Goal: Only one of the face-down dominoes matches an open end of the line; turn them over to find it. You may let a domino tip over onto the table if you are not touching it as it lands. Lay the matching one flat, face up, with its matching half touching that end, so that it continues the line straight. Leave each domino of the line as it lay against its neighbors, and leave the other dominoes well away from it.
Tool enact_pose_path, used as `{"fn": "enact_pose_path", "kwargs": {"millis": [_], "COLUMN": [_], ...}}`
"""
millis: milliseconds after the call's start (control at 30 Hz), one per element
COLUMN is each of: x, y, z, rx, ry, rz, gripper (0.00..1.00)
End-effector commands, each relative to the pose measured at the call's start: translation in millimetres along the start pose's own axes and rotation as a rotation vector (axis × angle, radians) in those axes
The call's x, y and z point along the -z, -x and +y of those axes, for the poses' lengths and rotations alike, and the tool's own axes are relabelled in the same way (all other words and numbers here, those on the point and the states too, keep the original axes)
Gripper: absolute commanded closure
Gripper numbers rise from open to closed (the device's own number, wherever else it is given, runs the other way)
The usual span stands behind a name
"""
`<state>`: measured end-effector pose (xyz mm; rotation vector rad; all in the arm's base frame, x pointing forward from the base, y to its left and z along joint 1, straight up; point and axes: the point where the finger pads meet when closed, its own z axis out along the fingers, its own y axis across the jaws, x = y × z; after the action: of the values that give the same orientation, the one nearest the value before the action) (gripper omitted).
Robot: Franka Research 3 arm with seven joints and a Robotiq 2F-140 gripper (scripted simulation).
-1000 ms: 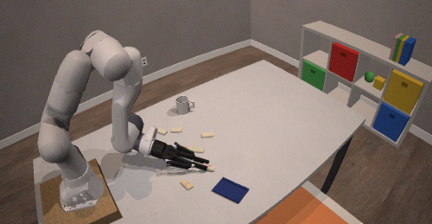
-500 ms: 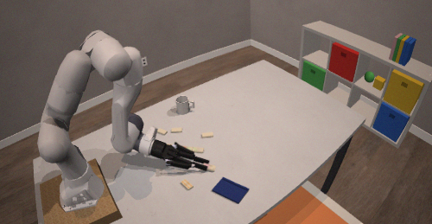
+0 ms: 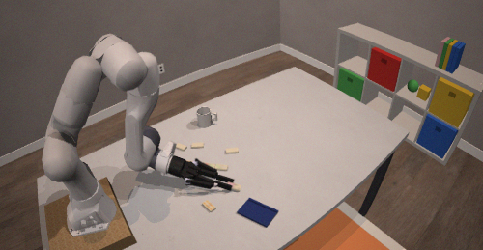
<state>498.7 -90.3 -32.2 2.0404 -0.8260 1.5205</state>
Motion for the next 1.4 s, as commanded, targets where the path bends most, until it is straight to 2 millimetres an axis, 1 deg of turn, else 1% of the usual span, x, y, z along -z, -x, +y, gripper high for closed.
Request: {"fn": "enact_pose_path", "kwargs": {"millis": [0, 200, 233, 1367], "x": [-1.0, -1.0, -1.0, -1.0], "y": [-0.4, -0.4, -0.4, -0.4], "z": [-0.7, -0.7, -0.7, -0.7], "rx": [-0.004, -0.004, -0.004, -0.004], "ry": [-0.002, -0.002, -0.002, -0.002], "rz": [0.003, 0.003, 0.003, 0.003], "gripper": [0.78, 0.78, 0.67, 0.67]}}
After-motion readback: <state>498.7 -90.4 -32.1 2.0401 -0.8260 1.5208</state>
